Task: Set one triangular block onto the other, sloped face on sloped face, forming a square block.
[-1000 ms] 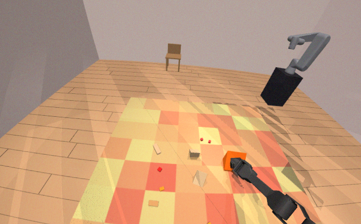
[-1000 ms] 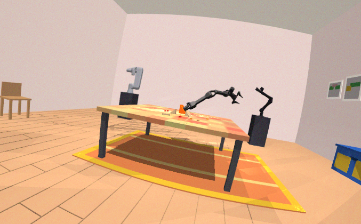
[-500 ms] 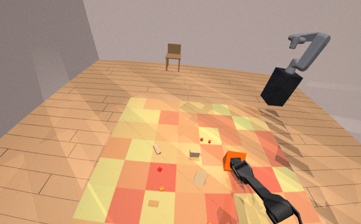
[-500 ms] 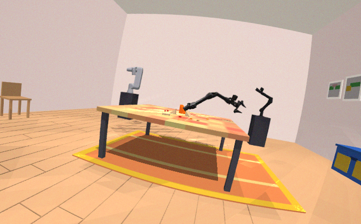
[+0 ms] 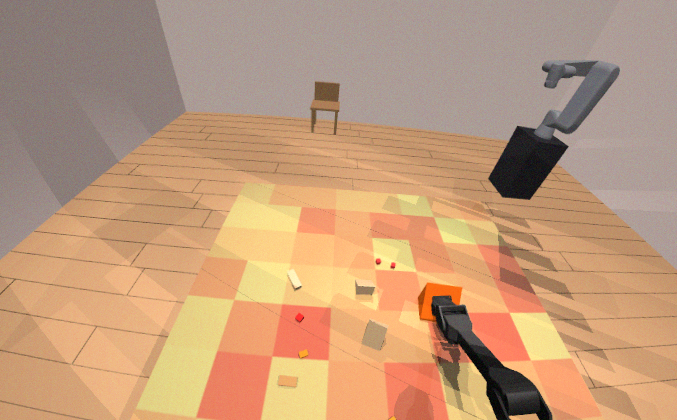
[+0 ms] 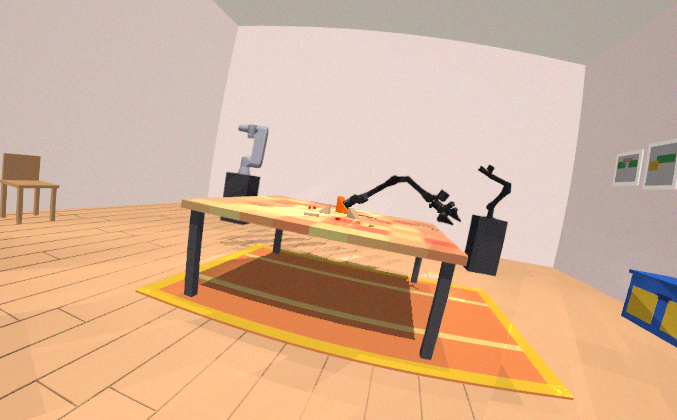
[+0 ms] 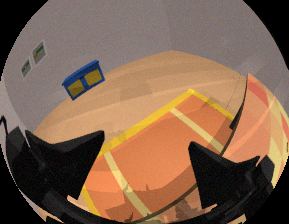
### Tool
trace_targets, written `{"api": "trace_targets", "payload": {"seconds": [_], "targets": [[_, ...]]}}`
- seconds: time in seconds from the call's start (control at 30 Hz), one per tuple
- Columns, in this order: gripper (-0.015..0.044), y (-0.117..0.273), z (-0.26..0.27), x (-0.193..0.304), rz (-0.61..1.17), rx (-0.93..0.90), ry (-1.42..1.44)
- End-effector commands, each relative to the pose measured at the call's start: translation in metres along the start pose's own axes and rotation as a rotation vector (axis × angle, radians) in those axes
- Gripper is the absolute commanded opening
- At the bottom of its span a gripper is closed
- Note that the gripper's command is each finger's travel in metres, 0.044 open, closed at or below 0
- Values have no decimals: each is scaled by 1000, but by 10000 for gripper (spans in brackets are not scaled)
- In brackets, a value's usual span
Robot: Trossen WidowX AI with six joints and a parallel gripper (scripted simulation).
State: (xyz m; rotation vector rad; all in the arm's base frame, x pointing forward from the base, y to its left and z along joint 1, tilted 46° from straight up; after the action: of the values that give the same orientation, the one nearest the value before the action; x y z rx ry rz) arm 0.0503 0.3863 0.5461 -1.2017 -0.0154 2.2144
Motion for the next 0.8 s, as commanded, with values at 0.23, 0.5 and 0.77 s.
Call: {"api": "trace_targets", "payload": {"seconds": [0.23, 0.5, 0.77], "targets": [[440, -38, -121, -24, 42, 229, 425], [440, -40, -220, -54, 137, 419, 694], [440, -17, -321, -84, 309, 603, 917]]}}
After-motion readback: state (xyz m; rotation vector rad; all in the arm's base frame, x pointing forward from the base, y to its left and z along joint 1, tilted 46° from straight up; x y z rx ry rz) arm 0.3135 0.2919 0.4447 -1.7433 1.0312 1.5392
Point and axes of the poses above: the point midway between the two fingers, 35 mm back from their tips, its own y axis back along the fingers, its own z axis across the jaws, x = y × z, the point moved 6 cm from there along y, back along the fingers
